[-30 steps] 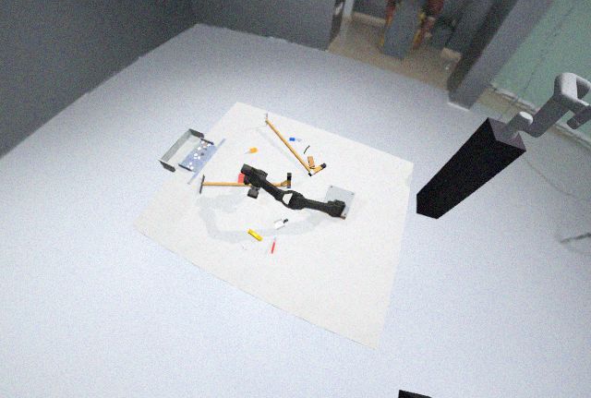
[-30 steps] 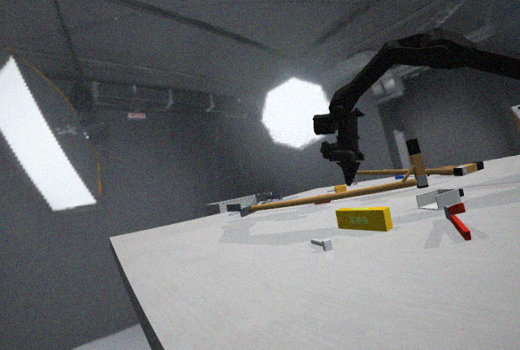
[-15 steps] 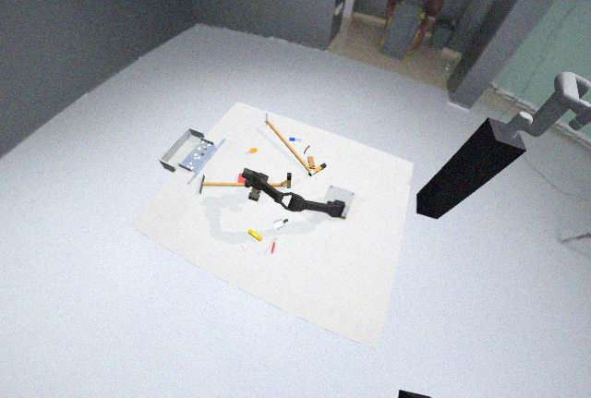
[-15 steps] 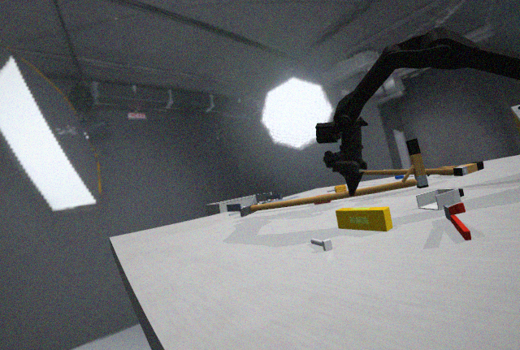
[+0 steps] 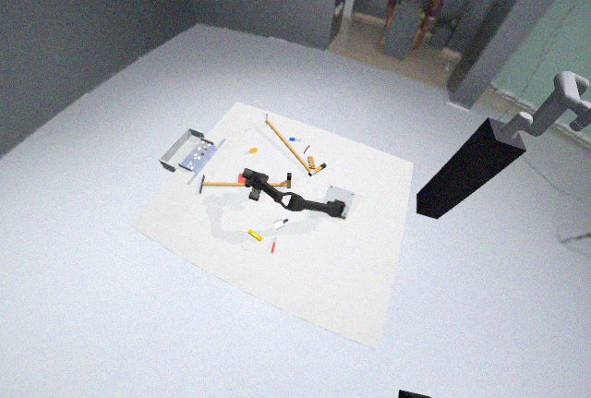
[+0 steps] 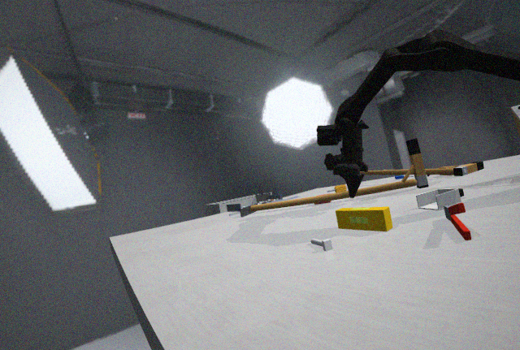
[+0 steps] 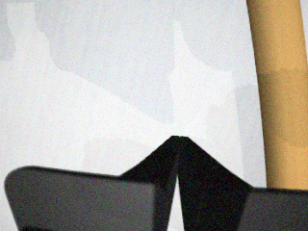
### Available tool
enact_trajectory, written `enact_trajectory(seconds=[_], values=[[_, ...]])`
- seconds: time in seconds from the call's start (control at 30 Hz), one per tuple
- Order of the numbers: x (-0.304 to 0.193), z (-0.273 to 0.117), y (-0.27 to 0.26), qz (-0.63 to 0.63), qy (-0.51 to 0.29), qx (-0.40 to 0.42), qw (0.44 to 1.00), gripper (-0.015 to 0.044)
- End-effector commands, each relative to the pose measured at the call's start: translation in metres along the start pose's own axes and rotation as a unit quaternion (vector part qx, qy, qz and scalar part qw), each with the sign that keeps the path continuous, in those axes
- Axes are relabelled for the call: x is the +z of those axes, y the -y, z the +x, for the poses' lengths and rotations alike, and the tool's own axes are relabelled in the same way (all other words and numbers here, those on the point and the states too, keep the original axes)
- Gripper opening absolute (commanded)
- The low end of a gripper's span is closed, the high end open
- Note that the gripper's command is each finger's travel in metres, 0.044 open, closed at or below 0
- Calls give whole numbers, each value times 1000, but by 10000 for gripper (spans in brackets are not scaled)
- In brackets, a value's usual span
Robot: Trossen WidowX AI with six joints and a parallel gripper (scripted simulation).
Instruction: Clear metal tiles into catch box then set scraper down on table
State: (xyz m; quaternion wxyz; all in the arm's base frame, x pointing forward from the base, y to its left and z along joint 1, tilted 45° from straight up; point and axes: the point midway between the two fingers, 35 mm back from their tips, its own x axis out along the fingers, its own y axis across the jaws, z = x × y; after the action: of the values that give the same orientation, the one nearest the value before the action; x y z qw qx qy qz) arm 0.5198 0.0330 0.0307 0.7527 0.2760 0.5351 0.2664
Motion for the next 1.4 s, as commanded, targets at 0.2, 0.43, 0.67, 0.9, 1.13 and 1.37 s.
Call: enact_trajectory(seconds=[0.2, 0.43, 0.67, 0.9, 1.13, 1.37], values=[[4, 2, 11, -4, 1, -2, 1000, 0], [6, 2, 18, -6, 1, -3, 1000, 0], [9, 3, 24, -8, 2, -3, 1000, 0], [11, 3, 31, -10, 3, -3, 1000, 0], [13, 3, 37, -12, 4, -3, 1000, 0], [14, 4, 44, -14, 5, -3, 1000, 0]])
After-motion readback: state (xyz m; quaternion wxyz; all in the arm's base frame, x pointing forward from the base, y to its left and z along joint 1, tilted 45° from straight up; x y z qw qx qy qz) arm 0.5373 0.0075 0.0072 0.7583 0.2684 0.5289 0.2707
